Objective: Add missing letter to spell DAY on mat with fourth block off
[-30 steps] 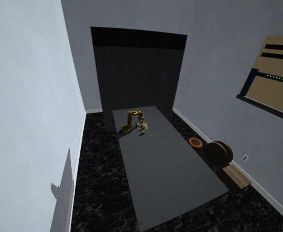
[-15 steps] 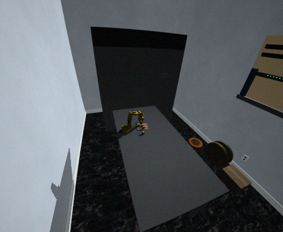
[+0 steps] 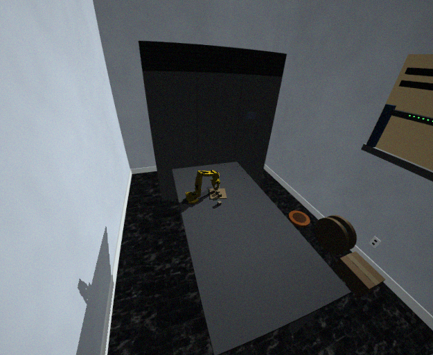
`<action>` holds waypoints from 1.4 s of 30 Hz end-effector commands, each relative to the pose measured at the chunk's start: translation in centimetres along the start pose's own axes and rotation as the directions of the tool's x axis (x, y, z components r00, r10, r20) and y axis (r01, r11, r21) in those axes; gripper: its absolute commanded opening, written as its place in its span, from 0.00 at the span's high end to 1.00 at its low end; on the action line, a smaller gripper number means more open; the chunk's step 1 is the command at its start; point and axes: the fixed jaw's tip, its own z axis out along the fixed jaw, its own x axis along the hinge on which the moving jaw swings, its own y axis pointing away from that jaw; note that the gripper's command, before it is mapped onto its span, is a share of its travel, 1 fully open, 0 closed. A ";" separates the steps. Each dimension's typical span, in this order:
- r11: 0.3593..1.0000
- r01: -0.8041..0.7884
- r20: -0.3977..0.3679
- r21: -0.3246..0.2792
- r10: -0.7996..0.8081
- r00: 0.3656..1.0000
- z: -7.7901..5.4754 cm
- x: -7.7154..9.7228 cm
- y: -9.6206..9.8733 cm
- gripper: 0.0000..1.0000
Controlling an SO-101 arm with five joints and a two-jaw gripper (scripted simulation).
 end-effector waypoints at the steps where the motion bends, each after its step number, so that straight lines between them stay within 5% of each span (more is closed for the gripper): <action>1: 0.998 0.000 0.013 0.056 -0.001 1.000 -0.6 -0.2 -0.7 1.00; 25: 0.998 0.000 0.013 0.056 -0.001 1.000 -0.1 -0.2 -0.7 1.00; 42: 0.998 0.000 0.013 0.056 -0.001 1.000 -0.1 -0.2 -0.7 0.86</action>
